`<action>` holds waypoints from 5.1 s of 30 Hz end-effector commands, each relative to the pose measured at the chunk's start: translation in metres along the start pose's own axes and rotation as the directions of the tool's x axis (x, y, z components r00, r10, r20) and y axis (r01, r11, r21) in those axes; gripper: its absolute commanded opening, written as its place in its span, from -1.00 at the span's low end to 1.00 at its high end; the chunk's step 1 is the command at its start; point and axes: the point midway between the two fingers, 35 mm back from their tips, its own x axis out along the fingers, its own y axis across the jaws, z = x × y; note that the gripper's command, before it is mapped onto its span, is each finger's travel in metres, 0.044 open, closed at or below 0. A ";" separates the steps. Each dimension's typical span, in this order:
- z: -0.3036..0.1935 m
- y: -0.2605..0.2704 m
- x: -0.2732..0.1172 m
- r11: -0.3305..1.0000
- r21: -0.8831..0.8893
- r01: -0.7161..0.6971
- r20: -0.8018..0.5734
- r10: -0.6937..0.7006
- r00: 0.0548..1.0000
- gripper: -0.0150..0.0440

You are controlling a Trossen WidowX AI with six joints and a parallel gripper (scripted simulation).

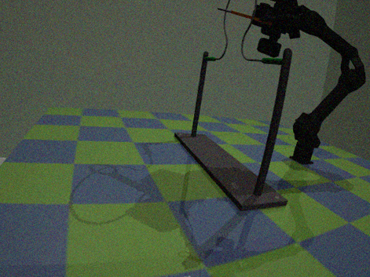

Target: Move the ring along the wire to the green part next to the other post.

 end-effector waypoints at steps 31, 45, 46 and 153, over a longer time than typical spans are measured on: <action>0.002 -0.005 -0.001 0.969 -0.215 0.122 0.049 -0.114 0.992 -1.00; 0.002 -0.008 -0.001 0.935 -0.306 0.181 0.078 -0.165 0.983 -1.00; 0.003 -0.008 -0.001 0.931 -0.313 0.185 0.080 -0.169 0.982 -1.00; 0.032 -0.033 -0.015 -0.101 -0.785 0.612 0.600 -0.371 0.709 -1.00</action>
